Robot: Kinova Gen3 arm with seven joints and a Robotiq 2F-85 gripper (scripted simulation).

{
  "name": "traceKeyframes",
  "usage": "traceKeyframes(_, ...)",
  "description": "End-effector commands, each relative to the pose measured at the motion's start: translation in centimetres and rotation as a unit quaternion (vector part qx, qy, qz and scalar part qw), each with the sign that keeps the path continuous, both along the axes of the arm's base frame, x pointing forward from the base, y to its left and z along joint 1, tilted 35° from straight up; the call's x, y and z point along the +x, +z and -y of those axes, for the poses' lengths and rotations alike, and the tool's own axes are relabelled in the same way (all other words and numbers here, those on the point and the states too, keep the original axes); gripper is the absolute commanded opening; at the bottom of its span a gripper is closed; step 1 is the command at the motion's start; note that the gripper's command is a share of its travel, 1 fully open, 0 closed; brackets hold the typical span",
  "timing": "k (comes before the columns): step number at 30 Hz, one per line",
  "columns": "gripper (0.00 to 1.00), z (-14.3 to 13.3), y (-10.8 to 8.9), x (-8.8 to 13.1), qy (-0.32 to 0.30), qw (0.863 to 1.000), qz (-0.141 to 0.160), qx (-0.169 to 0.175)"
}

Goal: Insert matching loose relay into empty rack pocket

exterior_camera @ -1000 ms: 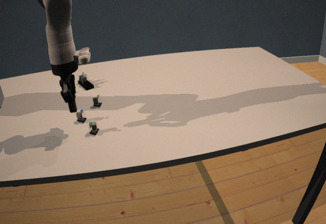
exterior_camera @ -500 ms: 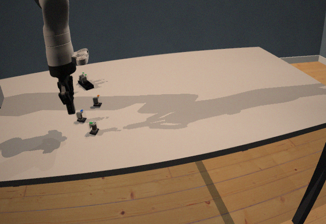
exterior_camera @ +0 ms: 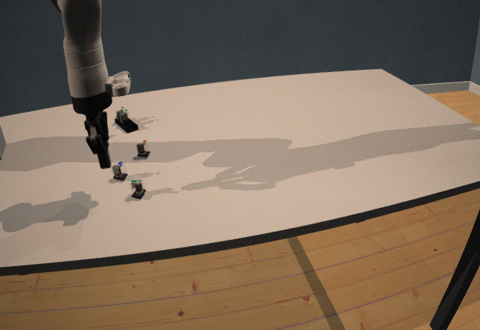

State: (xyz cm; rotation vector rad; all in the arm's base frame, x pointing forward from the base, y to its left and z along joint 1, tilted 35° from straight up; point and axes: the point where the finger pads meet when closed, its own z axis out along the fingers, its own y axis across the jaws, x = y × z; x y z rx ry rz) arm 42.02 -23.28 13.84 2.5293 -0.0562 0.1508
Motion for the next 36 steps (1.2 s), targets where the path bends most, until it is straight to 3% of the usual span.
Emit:
traceKeyframes(1, 0.0, 0.0, 0.0, 0.0, 0.0, 1.0, 0.001, 0.0)
traceKeyframes(27, 0.0, -0.2, -0.1, 0.0, 0.001, 1.0, 0.001, 0.0)
traceKeyframes(36, 0.0, -5.8, -4.3, -3.1, 0.0, 1.0, 0.0, 0.0)
